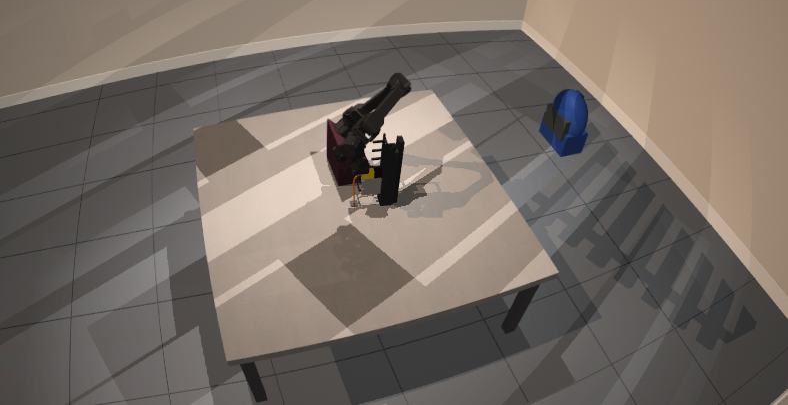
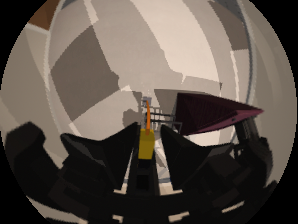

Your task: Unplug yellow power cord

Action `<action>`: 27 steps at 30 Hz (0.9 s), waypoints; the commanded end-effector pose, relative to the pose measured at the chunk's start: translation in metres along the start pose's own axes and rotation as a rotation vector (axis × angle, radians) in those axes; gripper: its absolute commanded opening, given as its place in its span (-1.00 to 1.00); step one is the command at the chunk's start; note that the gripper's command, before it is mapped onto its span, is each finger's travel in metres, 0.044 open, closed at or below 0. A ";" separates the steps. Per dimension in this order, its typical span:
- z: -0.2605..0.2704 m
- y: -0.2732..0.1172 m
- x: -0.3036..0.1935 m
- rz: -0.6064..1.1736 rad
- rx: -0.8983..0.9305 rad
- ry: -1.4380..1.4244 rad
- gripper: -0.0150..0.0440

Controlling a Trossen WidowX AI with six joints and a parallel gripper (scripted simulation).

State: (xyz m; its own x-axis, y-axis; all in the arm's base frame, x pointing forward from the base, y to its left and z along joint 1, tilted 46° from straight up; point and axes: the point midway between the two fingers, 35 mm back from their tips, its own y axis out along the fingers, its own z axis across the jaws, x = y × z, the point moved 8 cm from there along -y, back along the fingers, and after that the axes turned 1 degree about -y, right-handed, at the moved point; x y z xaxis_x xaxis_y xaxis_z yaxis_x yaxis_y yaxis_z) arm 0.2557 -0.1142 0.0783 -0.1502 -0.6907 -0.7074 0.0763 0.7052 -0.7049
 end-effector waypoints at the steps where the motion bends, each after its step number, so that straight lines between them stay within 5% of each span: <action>1: 0.000 -0.002 -0.007 0.000 0.007 -0.002 0.05; 27: 0.000 0.000 -0.039 0.003 0.007 -0.002 0.05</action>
State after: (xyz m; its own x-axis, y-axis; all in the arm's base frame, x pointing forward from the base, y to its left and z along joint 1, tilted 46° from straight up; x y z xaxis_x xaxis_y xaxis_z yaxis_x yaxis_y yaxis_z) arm 0.2611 -0.0887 0.1041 -0.1507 -0.6890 -0.7089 0.0764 0.7068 -0.7033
